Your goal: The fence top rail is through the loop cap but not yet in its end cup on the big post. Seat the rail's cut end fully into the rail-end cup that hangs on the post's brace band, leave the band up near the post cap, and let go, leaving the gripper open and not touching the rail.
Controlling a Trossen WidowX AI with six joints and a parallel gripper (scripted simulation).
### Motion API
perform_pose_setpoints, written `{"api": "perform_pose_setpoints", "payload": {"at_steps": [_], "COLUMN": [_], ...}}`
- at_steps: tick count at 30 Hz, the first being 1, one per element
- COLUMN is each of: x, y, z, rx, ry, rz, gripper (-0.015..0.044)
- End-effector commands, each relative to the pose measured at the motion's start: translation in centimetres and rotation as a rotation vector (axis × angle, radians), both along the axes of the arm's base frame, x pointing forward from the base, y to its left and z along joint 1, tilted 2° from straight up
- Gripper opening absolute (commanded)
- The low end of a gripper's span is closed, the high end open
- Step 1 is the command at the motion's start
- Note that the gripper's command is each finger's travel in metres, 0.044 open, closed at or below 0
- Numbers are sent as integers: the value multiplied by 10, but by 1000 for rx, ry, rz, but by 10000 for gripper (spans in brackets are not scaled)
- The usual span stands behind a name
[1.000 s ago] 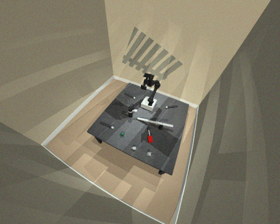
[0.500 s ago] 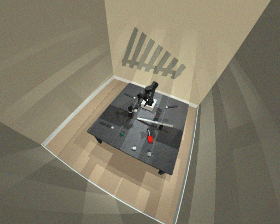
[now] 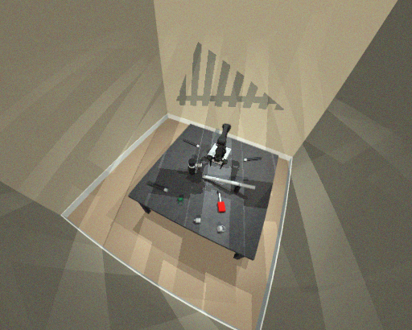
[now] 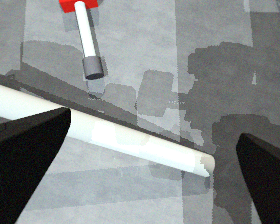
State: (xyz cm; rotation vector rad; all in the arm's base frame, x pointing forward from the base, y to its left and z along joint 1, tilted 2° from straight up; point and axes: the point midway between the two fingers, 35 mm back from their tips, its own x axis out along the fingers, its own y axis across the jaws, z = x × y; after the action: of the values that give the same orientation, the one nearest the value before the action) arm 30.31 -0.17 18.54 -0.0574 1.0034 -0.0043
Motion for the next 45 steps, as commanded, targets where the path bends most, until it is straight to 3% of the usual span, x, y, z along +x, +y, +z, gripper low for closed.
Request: {"api": "perform_pose_setpoints", "payload": {"at_steps": [1,8,24,45], "x": [-8,-9,-43,-89], "y": [2,-5,-107,-172], "z": [-10,-11,-27,-28], "rx": [21,-12,-412,-716], "ry": [53,67,146,-15], "rz": [-41,17,953,1512], "gripper": [440,440,440,440]}}
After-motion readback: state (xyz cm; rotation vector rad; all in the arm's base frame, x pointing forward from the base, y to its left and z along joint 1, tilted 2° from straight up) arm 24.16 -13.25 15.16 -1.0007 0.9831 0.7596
